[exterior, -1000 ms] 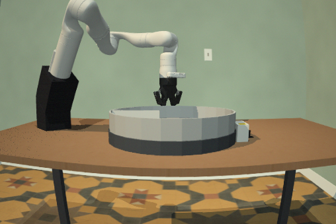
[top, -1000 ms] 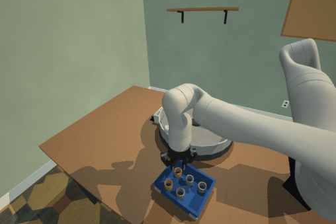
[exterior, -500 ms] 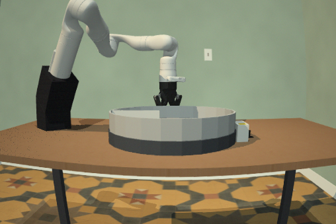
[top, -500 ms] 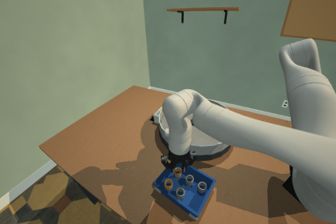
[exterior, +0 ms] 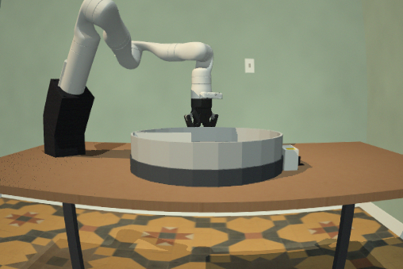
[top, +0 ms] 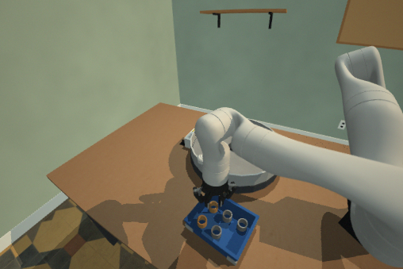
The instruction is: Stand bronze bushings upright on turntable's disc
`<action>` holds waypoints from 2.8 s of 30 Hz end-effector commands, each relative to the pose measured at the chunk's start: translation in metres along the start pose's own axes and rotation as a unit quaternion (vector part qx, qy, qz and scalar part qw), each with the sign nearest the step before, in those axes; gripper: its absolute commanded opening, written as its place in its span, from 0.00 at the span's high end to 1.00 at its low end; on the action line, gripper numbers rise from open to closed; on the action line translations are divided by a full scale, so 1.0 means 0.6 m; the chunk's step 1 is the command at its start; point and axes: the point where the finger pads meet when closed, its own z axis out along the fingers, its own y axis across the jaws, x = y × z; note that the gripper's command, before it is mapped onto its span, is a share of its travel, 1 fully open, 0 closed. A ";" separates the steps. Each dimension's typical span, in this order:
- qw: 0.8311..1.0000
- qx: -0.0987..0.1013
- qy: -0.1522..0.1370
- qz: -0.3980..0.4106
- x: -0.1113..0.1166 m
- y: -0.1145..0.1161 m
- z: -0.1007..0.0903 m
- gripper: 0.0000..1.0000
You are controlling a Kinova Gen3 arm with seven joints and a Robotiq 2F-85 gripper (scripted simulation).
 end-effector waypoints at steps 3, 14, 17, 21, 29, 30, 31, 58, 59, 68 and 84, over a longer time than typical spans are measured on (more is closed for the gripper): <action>1.000 0.004 0.001 0.006 0.001 -0.005 0.002 0.61; 1.000 0.004 0.001 0.006 0.001 -0.005 0.002 0.61; 1.000 0.004 0.001 0.006 0.001 -0.005 0.002 0.61; 1.000 0.004 0.001 0.006 0.001 -0.005 0.002 0.61; 1.000 0.005 0.000 0.006 0.000 -0.006 0.009 0.61; 1.000 0.005 0.000 0.006 0.001 -0.006 0.012 0.61; 1.000 0.004 0.001 0.006 0.001 -0.006 0.015 0.61; 1.000 0.004 0.002 0.005 0.001 -0.006 0.043 0.61; 1.000 0.004 0.002 0.005 0.001 -0.006 0.043 0.61; 1.000 0.004 0.002 0.005 0.001 -0.006 0.043 0.61; 1.000 0.004 0.002 0.005 0.001 -0.006 0.043 1.00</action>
